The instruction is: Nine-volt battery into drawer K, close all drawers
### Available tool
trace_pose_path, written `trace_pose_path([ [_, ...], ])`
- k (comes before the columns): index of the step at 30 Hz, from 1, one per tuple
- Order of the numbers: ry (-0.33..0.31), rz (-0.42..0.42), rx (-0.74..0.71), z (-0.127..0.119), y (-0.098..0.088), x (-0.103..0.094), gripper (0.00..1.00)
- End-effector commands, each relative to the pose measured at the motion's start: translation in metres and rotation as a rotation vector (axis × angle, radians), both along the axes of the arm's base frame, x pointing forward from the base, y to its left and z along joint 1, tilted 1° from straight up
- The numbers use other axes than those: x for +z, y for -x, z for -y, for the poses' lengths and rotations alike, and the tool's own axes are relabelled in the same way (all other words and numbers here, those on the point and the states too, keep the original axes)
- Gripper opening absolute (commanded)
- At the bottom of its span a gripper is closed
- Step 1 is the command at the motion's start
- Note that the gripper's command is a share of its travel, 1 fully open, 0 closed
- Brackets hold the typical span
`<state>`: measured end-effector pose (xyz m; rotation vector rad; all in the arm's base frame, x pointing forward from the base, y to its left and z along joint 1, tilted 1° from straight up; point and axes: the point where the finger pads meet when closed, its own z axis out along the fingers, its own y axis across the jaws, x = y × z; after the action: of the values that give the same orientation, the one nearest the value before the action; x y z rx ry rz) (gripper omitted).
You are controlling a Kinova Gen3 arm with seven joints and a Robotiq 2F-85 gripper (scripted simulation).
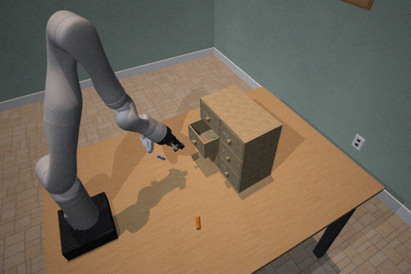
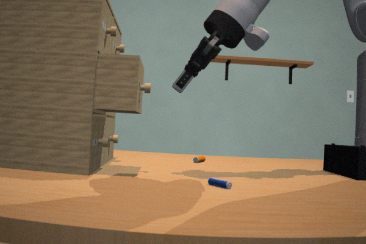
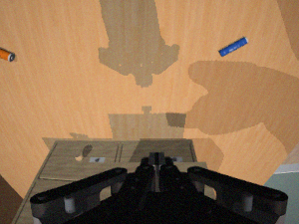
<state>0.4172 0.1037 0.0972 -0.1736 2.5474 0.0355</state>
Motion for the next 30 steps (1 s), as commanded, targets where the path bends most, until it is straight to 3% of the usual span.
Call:
trace_pose_path([
  [1,0.000,0.002,0.000,-0.0001,-0.0004,0.0006,0.00],
  [30,0.000,0.002,0.000,-0.0009,-0.0065,0.0004,0.00],
])
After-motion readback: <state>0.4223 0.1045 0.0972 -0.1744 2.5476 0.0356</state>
